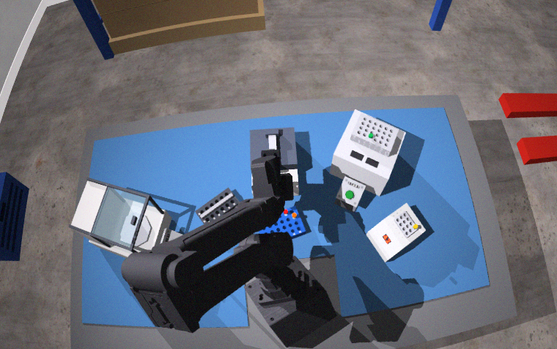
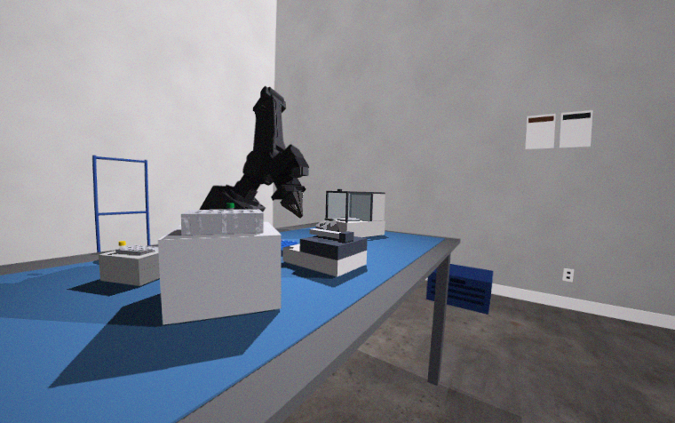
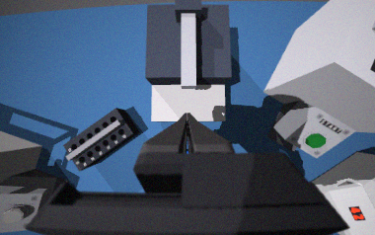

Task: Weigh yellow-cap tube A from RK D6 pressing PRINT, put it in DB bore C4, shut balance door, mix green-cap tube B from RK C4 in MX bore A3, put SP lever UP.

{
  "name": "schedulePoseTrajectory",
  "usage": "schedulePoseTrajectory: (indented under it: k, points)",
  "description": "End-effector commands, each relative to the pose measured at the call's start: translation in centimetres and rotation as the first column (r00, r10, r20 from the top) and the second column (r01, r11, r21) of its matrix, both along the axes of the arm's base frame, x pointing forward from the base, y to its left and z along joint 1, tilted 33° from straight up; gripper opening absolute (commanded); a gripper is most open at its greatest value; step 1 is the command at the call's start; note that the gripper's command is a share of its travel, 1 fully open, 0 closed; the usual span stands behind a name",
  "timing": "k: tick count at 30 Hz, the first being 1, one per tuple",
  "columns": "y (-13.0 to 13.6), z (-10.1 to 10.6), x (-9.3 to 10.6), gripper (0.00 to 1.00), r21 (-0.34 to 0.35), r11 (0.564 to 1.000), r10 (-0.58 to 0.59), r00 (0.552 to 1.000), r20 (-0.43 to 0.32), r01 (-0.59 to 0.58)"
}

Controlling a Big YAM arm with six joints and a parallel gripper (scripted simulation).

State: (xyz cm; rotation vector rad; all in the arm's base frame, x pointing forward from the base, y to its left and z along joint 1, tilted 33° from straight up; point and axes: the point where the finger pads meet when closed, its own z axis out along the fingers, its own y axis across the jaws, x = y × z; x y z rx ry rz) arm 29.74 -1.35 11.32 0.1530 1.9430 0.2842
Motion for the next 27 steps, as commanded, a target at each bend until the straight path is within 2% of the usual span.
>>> schedulePoseTrajectory:
  k: [1,4,11,27]
  points:
    - [0.3,0.3,0.4,0.0,0.012,1.0,0.002,1.0,0.025,-0.003]
    - [0.3,0.5,1.1,0.0,0.009,1.0,0.002,0.999,0.036,-0.003]
    - [0.6,-0.6,1.8,0.0,0.011,1.0,0.002,1.0,0.029,-0.003]
    - [1.0,-1.4,4.1,0.0,0.009,1.0,0.003,0.999,0.045,-0.003]
